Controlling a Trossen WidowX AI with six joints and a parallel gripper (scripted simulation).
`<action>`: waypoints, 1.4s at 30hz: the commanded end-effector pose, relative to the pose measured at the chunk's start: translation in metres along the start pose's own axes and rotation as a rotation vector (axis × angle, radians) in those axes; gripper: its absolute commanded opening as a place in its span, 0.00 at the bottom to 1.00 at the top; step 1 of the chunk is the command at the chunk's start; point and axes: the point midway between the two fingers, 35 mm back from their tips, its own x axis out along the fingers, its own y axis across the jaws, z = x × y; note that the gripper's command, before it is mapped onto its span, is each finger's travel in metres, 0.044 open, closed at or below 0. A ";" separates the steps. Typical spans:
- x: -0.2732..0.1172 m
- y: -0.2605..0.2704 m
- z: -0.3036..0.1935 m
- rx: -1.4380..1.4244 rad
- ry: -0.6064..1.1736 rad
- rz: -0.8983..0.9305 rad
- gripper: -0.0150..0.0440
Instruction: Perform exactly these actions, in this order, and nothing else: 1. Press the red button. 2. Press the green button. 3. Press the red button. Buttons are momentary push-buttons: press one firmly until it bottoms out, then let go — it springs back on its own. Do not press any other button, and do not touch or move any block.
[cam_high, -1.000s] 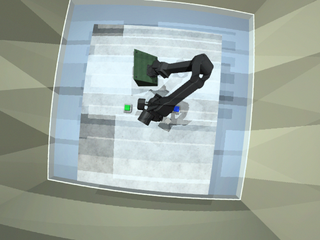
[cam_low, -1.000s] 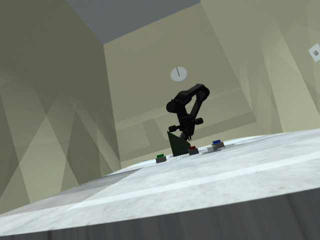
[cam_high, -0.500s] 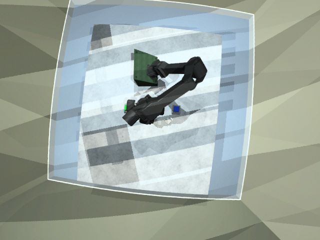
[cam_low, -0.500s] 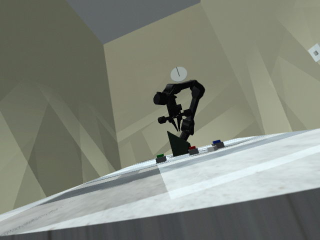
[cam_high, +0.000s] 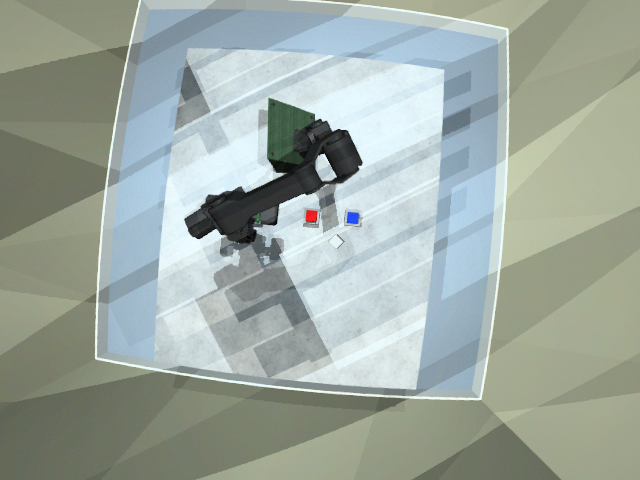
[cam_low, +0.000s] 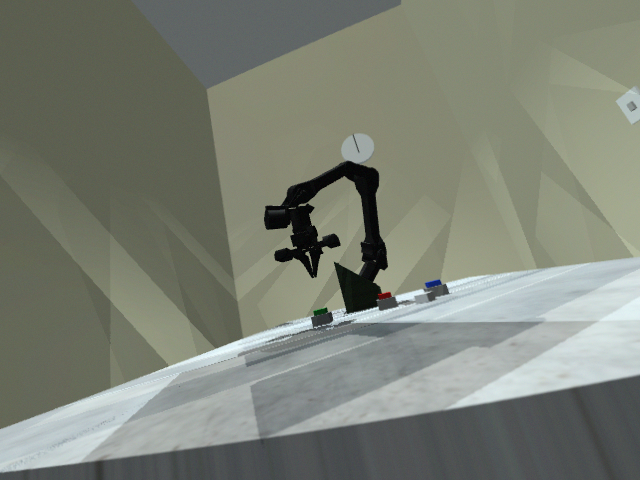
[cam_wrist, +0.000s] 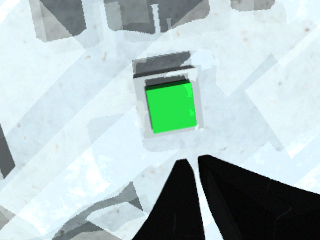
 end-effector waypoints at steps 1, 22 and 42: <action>0.022 -0.005 0.001 -0.010 0.004 -0.001 0.29; 0.080 -0.003 0.000 -0.010 0.003 0.002 0.29; 0.095 -0.003 0.000 -0.011 0.003 0.003 0.29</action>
